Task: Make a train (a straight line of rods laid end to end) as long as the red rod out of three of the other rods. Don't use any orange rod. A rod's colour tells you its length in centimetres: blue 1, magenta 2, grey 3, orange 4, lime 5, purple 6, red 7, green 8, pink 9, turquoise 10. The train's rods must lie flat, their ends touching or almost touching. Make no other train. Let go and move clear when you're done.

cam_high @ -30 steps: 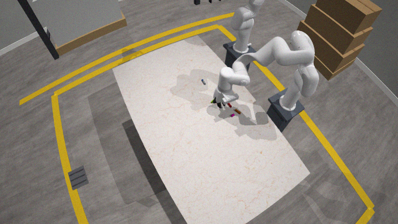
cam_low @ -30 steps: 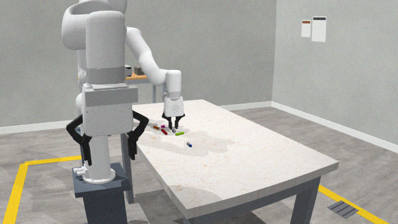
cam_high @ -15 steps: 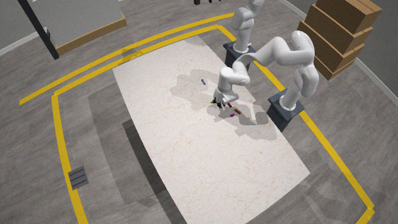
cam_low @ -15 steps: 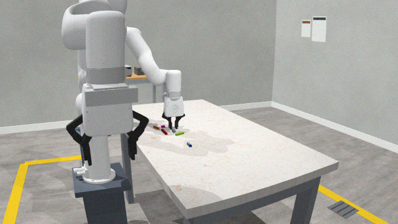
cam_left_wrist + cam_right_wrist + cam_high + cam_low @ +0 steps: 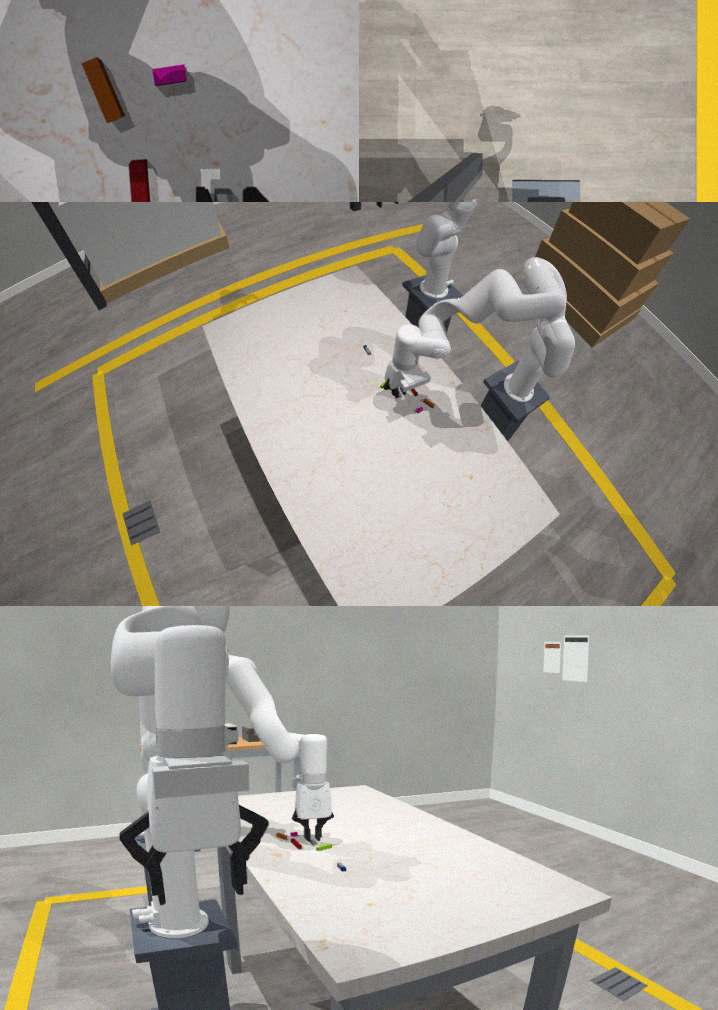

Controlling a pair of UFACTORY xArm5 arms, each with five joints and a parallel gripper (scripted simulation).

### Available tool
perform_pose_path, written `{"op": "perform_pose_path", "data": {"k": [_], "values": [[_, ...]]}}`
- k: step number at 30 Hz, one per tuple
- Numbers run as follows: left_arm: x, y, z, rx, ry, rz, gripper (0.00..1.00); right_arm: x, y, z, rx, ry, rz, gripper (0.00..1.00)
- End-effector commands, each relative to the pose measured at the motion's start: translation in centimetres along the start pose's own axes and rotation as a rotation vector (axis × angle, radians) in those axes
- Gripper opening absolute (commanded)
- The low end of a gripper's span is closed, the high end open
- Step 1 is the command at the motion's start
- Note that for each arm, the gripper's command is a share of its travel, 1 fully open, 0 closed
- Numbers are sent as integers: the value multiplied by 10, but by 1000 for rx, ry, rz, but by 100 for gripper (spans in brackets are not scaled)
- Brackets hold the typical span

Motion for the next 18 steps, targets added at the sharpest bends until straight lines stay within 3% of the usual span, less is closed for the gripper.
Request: {"op": "perform_pose_path", "data": {"k": [1, 18], "values": [[2, 0, 1, 0, -4, -1, 26, -1, 1, 0, 0, 0, 4, 100], [4, 0, 1, 0, -4, -1, 26, -1, 1, 0, 0, 0, 4, 100]]}}
Point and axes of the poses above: on each arm, the point where the finger pads meet when closed, its own x axis out along the fingers, its own z axis across the jaws, y = z × x, the point moved 3 cm from there along -x, back along the fingers, and after that the axes turned 4 degrees about x, right-handed, at the moved point
